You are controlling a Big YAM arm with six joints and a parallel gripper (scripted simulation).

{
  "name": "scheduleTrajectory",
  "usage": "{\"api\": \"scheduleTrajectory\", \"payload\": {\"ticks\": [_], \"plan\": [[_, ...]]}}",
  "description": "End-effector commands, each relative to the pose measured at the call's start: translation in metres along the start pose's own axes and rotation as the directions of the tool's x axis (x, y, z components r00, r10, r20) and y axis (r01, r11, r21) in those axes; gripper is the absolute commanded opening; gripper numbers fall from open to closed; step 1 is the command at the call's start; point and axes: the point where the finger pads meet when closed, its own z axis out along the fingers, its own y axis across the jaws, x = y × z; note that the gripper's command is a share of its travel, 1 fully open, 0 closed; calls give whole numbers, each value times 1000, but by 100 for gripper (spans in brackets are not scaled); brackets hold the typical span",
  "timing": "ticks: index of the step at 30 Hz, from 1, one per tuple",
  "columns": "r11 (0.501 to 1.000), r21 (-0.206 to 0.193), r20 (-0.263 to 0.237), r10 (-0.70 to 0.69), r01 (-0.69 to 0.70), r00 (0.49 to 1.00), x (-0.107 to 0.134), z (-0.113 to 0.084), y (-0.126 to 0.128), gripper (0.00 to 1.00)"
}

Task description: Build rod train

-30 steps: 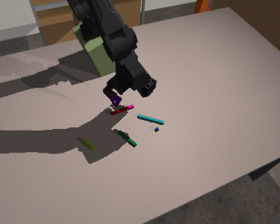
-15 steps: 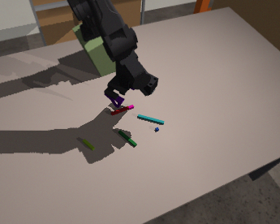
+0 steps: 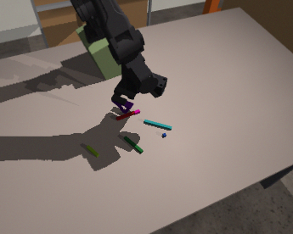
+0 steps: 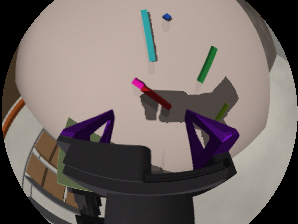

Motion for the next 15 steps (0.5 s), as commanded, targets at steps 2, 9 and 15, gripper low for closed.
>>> {"api": "scheduleTrajectory", "payload": {"ticks": [2,9,15], "plan": [[990,39,45,-137,136,990,-27,-7,-14,100],[979,50,49,-200,198,979,-28,-9,-17,100],[962,51,44,-272,270,961,-28,-8,-16,100]]}}
